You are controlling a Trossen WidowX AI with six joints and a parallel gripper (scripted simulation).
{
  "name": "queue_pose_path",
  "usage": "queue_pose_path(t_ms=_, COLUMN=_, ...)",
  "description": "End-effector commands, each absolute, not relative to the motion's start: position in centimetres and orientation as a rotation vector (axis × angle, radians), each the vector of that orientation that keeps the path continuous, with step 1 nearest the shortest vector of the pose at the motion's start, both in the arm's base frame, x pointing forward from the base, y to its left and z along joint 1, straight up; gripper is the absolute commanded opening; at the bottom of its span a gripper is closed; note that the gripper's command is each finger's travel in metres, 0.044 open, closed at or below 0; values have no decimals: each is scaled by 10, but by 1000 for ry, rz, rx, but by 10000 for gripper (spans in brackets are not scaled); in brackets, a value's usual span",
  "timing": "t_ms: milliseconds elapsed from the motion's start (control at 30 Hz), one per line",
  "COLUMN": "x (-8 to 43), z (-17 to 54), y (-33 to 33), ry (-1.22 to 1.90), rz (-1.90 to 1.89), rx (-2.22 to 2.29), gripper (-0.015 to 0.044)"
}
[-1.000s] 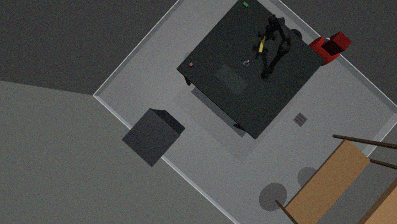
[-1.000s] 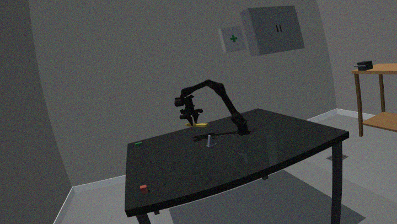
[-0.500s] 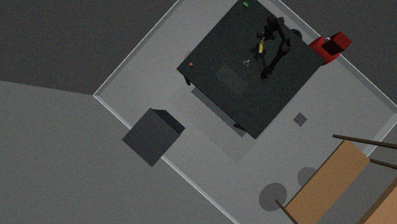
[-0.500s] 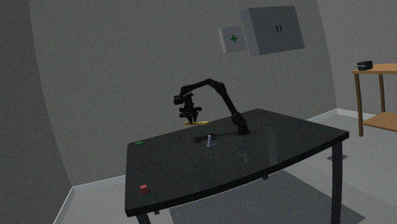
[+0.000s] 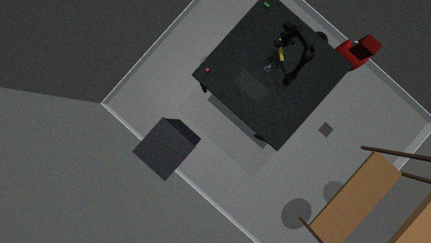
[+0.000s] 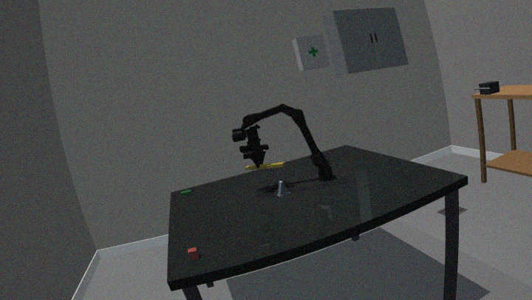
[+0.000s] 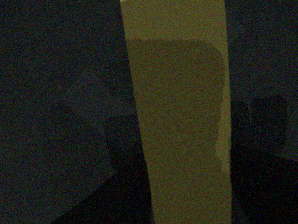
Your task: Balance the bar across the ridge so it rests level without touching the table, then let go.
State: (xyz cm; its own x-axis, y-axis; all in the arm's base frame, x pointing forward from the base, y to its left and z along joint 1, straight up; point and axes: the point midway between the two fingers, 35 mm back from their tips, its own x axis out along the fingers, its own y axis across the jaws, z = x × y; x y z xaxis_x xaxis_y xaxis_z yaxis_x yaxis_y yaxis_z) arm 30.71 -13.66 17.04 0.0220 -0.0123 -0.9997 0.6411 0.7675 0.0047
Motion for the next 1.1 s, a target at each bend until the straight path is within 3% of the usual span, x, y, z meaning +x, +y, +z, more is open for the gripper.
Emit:
queue_pose_path(t_ms=0, x=307, z=171, y=-119, ry=1490, rz=-478, rx=475, gripper=0)
queue_pose_path(t_ms=1067, x=293, z=168, y=6, ry=1546, rz=-7, rx=8, gripper=0)
